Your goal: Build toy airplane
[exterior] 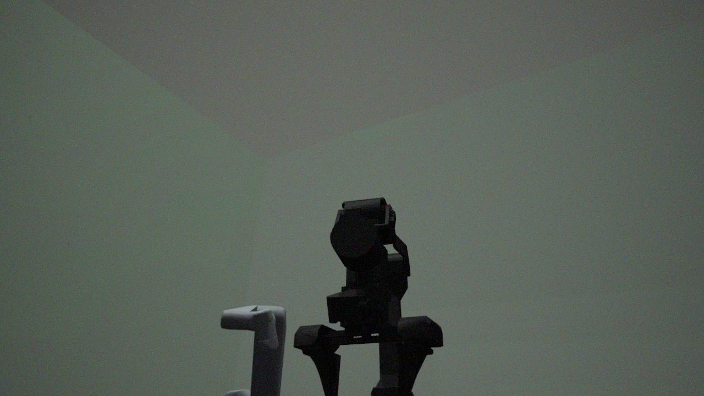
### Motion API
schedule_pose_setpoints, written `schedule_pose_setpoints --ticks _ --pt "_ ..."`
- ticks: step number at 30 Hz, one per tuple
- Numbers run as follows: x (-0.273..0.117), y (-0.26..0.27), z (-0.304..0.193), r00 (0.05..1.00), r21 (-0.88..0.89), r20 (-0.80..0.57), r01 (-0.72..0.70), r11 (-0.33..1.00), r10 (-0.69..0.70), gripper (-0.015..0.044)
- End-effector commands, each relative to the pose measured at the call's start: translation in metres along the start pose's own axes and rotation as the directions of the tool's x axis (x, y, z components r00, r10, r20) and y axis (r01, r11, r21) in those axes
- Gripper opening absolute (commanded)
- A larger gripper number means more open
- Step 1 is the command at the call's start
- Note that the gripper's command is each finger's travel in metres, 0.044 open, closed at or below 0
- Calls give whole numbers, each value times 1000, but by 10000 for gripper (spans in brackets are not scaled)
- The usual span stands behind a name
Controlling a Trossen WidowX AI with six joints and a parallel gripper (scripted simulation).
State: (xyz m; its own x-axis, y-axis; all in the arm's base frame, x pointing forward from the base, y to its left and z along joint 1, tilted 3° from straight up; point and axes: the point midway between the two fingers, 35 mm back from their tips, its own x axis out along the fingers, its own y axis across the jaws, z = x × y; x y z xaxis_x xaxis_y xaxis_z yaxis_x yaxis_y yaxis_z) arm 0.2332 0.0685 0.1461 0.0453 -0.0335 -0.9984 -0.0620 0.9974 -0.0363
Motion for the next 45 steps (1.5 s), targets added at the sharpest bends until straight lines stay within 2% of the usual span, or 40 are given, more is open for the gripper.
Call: schedule_pose_setpoints --ticks 1,4,8,13,45 --pt "1 32 -16 1000 2 0 6 1000 -6 440" --pt "2 57 -32 1000 0 0 7 1000 -7 440" --pt "5 63 -36 1000 0 0 8 1000 -8 440" --pt "57 62 -36 1000 0 0 8 1000 -8 440" --pt "110 62 -36 1000 0 0 8 1000 -8 440"
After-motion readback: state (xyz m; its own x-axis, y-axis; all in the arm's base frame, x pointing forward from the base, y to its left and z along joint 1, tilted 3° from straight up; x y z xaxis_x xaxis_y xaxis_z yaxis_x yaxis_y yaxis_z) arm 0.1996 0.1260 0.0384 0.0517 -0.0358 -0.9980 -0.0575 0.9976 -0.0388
